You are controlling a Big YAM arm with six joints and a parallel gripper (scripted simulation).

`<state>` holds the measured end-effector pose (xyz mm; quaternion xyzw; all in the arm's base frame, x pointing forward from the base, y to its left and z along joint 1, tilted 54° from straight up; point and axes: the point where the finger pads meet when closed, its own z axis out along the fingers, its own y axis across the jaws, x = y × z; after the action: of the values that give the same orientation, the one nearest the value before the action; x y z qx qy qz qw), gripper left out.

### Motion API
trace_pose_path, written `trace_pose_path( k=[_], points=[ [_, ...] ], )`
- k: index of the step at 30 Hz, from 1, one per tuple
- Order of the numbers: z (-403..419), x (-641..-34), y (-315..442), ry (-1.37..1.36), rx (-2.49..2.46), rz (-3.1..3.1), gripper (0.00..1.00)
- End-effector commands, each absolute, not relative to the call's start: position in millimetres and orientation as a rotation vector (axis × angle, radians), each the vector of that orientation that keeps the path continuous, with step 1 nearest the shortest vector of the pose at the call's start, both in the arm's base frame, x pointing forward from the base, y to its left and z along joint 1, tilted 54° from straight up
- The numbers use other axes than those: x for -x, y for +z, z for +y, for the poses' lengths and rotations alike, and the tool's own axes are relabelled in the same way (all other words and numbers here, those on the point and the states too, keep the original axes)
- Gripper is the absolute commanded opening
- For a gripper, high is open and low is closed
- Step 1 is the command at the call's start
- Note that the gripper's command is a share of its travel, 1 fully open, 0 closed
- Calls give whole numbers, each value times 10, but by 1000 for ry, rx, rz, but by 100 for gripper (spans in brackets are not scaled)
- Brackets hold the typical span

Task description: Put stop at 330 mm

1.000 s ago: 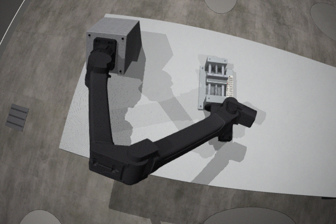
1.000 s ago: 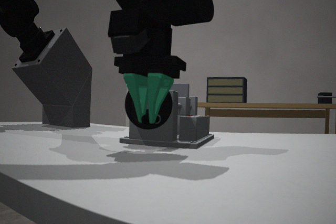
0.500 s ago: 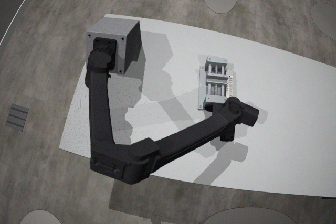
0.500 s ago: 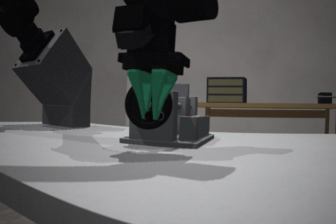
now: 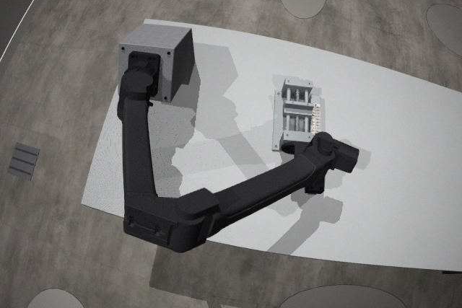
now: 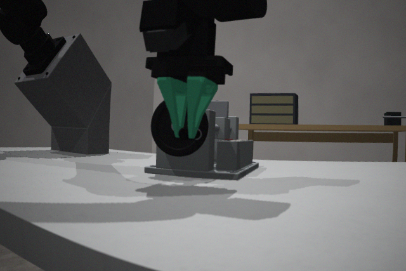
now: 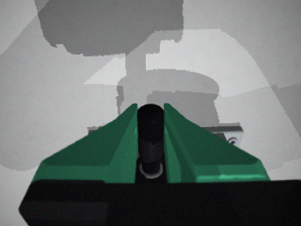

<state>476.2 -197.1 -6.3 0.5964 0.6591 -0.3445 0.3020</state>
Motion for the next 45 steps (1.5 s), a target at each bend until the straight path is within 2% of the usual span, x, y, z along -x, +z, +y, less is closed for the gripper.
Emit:
trace_pose_path(
  k=[1,45],
  points=[
    [-1672,-5073,171,-820,-1544,1738,6],
    [-1421,-4597,310,-847,-1542,1759,6]
  ],
)
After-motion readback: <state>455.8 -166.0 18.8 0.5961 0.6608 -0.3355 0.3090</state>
